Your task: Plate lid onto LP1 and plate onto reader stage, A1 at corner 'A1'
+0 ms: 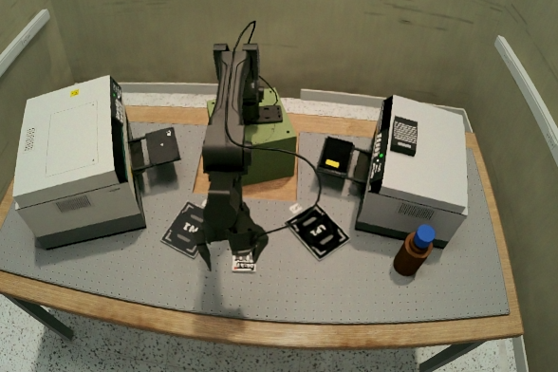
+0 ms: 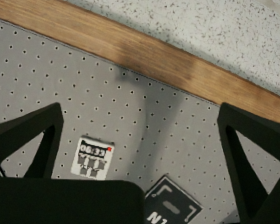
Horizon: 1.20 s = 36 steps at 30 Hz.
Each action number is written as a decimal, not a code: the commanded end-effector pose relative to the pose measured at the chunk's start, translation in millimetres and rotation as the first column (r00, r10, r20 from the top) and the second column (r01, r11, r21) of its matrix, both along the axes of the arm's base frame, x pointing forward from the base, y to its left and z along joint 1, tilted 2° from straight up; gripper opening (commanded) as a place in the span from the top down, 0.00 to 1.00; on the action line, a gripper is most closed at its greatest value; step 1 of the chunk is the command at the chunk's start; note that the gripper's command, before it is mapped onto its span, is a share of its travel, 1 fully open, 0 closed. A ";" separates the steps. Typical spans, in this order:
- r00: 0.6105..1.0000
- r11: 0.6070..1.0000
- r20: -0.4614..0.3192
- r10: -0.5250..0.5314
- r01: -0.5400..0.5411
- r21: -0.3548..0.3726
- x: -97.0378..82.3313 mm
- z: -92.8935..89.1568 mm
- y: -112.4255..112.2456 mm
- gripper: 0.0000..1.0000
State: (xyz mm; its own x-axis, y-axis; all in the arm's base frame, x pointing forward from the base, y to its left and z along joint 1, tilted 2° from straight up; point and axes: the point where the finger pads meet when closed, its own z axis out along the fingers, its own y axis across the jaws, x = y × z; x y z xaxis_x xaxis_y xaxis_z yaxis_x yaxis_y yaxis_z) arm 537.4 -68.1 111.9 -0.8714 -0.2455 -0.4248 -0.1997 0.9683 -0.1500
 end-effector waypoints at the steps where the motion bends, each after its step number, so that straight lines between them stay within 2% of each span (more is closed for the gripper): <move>1: 0.995 0.997 0.063 0.074 -0.073 -0.016 6.4 31.9 16.9 0.00; 5: 0.984 0.984 0.034 0.175 -0.173 -0.040 1.8 29.2 32.4 0.00; 6: 0.984 0.984 -0.008 0.177 -0.177 -0.029 -7.9 13.0 36.9 0.00; 8: 0.984 0.984 0.017 0.177 -0.176 -0.035 -4.1 14.9 44.2 0.00; 11: 0.988 0.987 0.015 0.156 -0.156 -0.043 -7.1 13.2 52.6 0.00; 13: 0.986 0.987 0.057 0.156 -0.154 -0.051 1.7 29.1 52.5 0.00; 14: 0.988 0.989 0.057 0.140 -0.138 -0.051 1.3 29.0 43.9 0.00; 18: 0.989 0.989 0.057 0.139 -0.136 -0.050 1.2 29.0 42.1 0.00; 19: 0.978 0.979 0.052 0.200 -0.197 -0.053 0.4 28.4 58.7 0.00; 24: 0.946 0.944 -0.012 0.324 -0.324 -0.067 -13.7 19.8 78.2 0.00; 25: 0.944 0.943 -0.047 0.327 -0.329 -0.056 -22.8 6.3 81.9 0.00; 27: 0.945 0.943 -0.022 0.327 -0.327 -0.064 -19.7 8.0 89.3 0.00; 30: 0.951 0.949 -0.025 0.307 -0.308 -0.072 -23.4 6.4 96.7 0.00; 31: 0.952 0.949 0.009 0.307 -0.305 -0.081 -15.5 19.4 97.1 0.00; 36: 0.957 0.955 0.017 0.288 -0.286 -0.082 -13.6 22.0 86.8 0.00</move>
